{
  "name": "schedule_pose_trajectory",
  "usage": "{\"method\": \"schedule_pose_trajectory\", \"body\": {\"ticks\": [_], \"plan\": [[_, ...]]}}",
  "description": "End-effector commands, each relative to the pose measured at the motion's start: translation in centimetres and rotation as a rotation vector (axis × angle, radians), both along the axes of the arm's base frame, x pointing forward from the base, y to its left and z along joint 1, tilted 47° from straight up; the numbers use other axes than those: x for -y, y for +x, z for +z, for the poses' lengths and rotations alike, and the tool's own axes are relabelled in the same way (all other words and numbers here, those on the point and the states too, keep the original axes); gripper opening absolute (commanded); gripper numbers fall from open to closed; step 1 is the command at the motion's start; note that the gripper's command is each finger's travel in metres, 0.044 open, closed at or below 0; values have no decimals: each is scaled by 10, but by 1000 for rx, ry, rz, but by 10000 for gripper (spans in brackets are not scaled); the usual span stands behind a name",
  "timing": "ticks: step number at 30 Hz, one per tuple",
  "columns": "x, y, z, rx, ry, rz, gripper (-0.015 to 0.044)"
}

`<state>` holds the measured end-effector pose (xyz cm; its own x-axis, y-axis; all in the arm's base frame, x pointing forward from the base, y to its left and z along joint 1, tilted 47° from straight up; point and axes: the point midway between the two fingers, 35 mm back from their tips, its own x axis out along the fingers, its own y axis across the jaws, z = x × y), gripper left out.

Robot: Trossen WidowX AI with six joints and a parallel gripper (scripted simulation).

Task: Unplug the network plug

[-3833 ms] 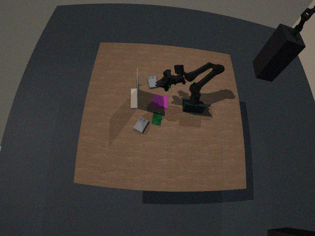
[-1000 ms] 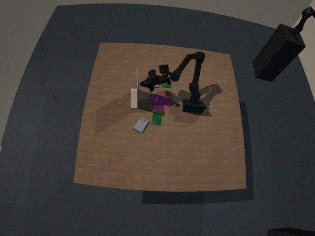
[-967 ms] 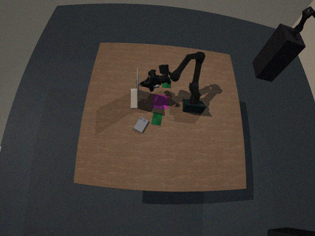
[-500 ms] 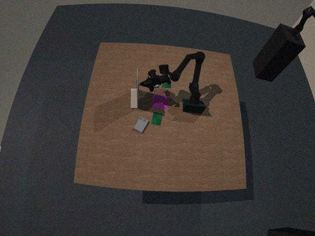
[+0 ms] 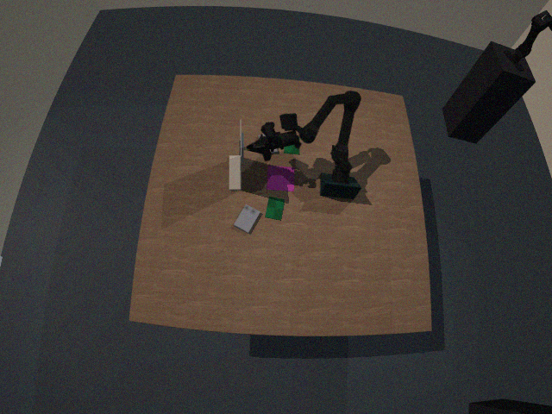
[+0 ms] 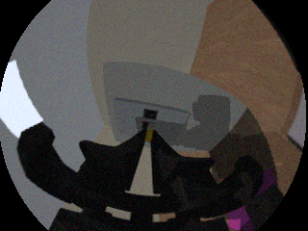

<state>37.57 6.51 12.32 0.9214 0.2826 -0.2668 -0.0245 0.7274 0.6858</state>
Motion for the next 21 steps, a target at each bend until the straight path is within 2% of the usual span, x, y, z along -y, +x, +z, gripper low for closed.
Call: {"method": "schedule_pose_trajectory", "body": {"ticks": [1,21], "plan": [[1,-3,1,-1,4,-5,0],[1,-13,1,-1,4,-5,0]]}}
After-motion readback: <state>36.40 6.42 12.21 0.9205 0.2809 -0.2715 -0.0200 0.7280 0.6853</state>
